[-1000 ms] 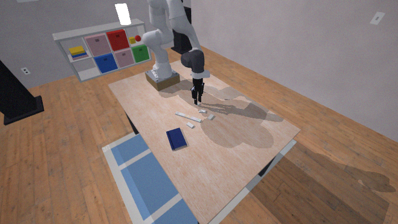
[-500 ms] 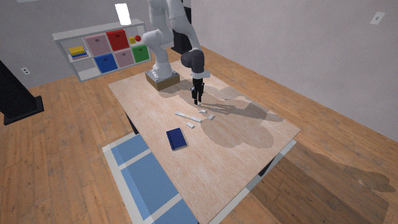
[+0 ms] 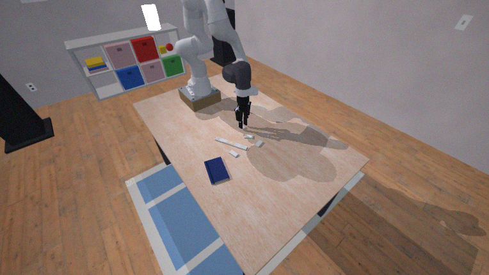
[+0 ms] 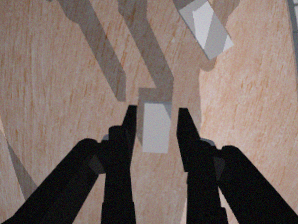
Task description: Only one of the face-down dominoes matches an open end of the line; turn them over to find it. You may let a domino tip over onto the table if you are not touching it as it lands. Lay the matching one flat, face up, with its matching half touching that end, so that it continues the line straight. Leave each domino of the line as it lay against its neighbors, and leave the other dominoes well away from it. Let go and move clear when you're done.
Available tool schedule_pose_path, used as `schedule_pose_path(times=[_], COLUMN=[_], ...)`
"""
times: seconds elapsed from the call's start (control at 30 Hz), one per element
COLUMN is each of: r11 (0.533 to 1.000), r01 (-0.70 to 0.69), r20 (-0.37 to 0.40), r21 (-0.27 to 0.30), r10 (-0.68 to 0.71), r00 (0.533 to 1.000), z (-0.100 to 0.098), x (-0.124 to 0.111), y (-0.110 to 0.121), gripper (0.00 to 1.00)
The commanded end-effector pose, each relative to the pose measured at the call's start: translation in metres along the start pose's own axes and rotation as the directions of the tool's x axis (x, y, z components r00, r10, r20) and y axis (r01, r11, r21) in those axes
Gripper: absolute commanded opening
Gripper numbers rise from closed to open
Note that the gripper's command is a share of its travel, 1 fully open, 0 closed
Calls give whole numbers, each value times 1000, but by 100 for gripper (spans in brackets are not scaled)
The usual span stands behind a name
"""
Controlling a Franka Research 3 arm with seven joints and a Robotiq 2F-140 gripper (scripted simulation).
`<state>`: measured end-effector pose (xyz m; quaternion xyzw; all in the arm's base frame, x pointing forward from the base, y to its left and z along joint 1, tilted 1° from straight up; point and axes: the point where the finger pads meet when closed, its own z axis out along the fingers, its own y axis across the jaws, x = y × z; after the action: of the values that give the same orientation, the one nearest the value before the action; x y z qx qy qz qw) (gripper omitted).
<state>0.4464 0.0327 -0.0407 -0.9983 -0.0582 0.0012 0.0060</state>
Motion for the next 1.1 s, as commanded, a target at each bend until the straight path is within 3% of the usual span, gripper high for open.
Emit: schedule_pose_path(times=[0.0, 1.07], r11=[1000, 1000], r01=[-2, -2], r20=[-3, -3], r21=[-1, -1], r10=[2, 2], r00=[1000, 1000], z=[0, 0], x=[2, 3], y=[0, 1], gripper=[33, 33])
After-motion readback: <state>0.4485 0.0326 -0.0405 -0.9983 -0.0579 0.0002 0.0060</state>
